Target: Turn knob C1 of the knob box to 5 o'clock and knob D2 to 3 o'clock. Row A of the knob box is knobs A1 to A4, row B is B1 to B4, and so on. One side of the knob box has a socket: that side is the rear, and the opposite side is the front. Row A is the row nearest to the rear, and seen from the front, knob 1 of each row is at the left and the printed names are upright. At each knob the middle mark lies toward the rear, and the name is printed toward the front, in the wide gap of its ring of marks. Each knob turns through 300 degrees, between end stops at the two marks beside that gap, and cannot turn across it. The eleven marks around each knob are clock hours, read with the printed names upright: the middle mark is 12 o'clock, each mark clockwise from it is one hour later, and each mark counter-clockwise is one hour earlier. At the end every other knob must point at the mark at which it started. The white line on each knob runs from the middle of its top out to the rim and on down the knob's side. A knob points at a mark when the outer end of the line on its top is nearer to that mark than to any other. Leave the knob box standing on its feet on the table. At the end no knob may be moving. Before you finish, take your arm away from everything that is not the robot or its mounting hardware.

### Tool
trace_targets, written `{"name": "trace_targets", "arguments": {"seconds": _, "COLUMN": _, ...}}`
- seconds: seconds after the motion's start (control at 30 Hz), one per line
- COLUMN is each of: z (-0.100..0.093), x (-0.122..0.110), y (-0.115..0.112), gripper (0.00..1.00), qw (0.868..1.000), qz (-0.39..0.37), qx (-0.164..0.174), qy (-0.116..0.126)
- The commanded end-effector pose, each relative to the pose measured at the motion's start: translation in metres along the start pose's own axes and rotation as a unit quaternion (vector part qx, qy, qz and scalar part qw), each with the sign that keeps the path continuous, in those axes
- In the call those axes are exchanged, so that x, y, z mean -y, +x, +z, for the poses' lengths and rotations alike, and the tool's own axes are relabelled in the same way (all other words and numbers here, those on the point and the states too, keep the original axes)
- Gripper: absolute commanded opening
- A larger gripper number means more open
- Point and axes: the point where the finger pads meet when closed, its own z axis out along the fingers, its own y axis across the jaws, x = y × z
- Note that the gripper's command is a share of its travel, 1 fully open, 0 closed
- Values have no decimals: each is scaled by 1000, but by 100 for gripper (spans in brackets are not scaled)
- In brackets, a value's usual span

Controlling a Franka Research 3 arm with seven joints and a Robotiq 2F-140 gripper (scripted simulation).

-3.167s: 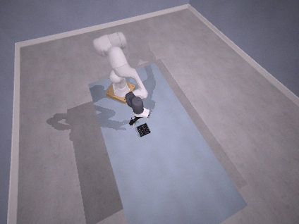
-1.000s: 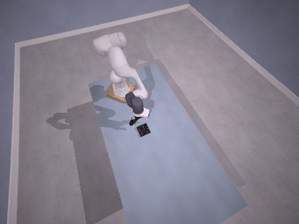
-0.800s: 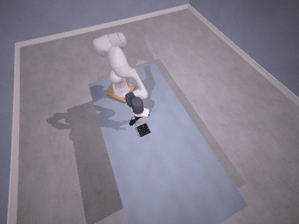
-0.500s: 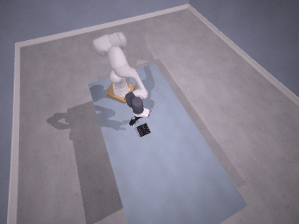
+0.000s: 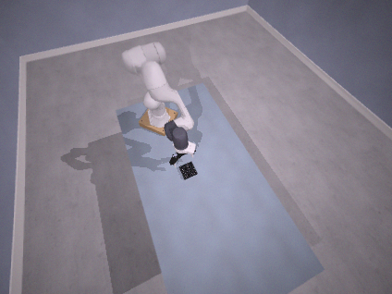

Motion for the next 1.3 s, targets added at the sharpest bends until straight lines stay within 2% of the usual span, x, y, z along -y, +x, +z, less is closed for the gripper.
{"name": "trace_targets", "arguments": {"seconds": 0.0, "z": 0, "x": -1, "y": 1, "gripper": 100, "qw": 1000, "qz": 0, "qx": -1, "qy": 0}}
{"name": "trace_targets", "arguments": {"seconds": 0.73, "z": 0, "x": -1, "y": 0, "gripper": 100, "qw": 1000, "qz": 0, "qx": 0, "qy": 0}}
{"name": "trace_targets", "arguments": {"seconds": 1.27, "z": 0, "x": 2, "y": -20, "gripper": 100, "qw": 1000, "qz": 0, "qx": 0, "qy": 0}}
